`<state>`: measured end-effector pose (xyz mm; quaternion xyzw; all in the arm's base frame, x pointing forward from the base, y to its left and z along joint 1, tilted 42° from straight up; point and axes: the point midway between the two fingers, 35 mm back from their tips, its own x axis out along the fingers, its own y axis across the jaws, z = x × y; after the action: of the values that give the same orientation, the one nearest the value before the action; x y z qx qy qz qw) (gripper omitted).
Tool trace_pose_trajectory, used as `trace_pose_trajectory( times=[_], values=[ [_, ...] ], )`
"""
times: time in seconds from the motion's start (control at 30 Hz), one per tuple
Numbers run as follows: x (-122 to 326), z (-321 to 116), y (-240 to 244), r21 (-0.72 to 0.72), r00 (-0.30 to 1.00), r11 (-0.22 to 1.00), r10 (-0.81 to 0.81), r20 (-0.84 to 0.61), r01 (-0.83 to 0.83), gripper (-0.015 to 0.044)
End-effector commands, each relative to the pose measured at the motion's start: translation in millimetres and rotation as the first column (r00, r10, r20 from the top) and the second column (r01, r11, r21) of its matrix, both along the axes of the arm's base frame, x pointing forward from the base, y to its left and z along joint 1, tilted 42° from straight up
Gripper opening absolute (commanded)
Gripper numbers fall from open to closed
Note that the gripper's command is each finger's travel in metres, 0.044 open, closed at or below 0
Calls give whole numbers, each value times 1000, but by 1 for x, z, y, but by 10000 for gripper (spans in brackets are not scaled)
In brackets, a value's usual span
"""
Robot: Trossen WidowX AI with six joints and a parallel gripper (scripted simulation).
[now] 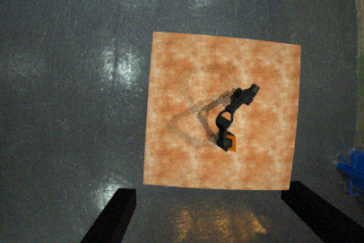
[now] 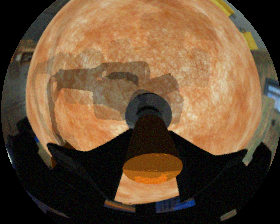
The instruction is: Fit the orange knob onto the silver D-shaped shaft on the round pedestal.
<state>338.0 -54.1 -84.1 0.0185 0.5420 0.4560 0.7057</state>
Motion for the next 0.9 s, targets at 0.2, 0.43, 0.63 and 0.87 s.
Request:
trace_pose_trajectory(
  times=[0.2, 0.43, 0.63, 0.87],
  values=[
    [-5, -2, 0, 0, 1000, 1000, -1, 2, 1, 0],
    [-4, -3, 0, 0, 1000, 1000, -1, 2, 1, 0],
    [-4, -3, 0, 0, 1000, 1000, -1, 2, 1, 0],
    [-2, 0, -3, 0, 1000, 1000, -1, 2, 1, 0]
  ],
)
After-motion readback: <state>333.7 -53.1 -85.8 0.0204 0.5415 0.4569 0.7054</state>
